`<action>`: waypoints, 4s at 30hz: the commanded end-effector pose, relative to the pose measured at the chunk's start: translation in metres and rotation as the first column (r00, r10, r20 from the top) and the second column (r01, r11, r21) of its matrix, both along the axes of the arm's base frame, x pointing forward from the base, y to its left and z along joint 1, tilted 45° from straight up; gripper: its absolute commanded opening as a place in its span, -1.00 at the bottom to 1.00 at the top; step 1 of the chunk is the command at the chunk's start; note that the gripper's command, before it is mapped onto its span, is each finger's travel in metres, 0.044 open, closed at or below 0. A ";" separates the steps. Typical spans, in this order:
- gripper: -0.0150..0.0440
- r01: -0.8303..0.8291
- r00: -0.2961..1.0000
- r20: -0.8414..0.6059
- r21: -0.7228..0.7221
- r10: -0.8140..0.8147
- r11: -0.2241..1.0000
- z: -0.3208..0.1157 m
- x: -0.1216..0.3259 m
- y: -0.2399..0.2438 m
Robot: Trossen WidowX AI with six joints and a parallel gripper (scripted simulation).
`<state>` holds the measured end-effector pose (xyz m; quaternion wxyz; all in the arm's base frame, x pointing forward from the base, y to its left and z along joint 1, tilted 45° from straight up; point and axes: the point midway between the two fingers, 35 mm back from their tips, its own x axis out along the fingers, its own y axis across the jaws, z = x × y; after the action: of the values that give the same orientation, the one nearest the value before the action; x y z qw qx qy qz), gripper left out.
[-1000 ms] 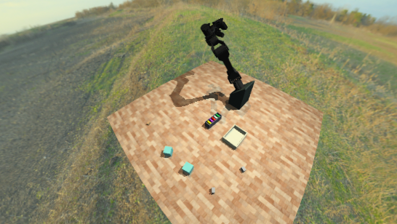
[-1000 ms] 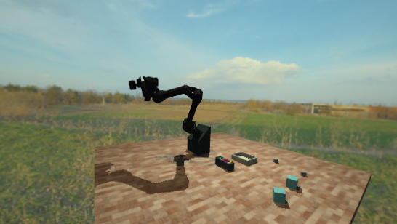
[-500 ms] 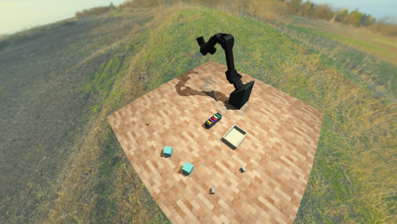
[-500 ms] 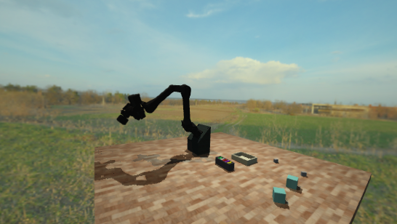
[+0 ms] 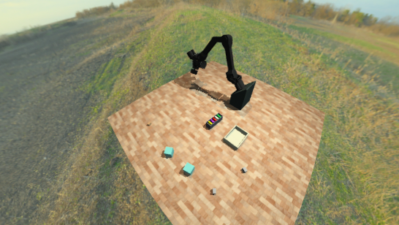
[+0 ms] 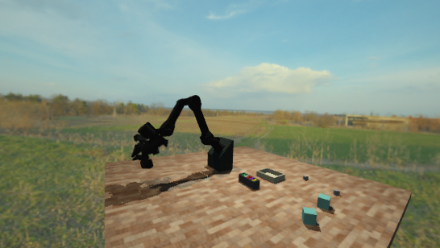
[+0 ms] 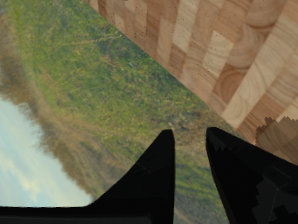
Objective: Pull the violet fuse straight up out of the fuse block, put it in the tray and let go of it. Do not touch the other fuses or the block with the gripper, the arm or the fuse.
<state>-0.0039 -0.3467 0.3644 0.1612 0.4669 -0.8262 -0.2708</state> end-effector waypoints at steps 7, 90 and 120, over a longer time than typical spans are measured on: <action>-0.24 -0.310 0.902 -0.184 0.356 0.391 0.882 -0.074 0.137 -0.011; -0.24 0.339 -0.726 -0.047 0.844 0.686 0.416 -0.396 0.323 0.331; -0.49 0.340 -0.723 -0.045 0.846 0.689 0.411 -0.396 0.323 0.332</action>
<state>0.3188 -0.0170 -0.0330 0.6789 0.2855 0.2603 -0.6243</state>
